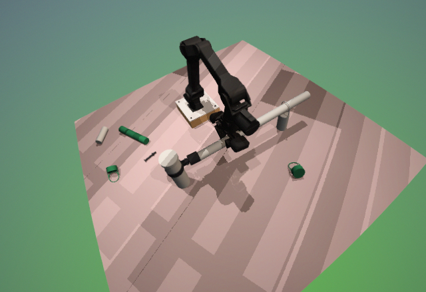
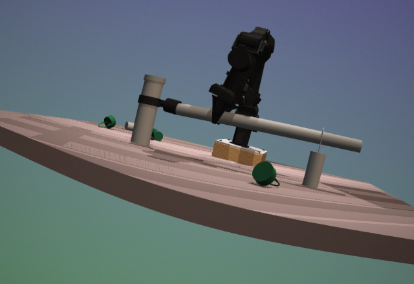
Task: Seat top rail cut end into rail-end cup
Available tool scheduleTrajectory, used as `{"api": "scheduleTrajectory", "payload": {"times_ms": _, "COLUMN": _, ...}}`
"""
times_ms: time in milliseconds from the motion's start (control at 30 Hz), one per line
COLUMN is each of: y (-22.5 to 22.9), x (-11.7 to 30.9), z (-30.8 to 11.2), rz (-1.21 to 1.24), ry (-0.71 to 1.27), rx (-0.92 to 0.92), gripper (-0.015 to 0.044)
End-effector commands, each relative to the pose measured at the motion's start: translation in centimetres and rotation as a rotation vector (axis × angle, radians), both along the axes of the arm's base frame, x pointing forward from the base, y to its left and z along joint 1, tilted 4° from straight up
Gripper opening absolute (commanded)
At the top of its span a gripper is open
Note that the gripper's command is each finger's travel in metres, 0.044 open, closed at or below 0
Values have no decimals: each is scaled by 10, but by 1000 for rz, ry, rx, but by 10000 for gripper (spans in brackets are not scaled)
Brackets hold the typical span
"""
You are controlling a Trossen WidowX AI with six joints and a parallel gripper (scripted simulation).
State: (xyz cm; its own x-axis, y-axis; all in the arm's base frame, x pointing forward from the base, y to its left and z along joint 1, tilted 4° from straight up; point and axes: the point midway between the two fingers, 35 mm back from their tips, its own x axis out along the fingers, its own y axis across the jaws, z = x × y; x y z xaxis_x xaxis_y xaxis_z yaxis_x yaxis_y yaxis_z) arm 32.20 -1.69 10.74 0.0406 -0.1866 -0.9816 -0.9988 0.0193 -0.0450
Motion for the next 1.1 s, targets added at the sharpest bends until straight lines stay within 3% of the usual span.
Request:
{"api": "scheduleTrajectory", "payload": {"times_ms": 0, "y": -3, "x": 0, "z": 1, "rz": 0, "ry": -4, "rx": -11, "gripper": 0}}
{"api": "scheduleTrajectory", "payload": {"times_ms": 1067, "y": 0, "x": 0, "z": 0, "rz": 0, "ry": 0, "rx": -1, "gripper": 0}}
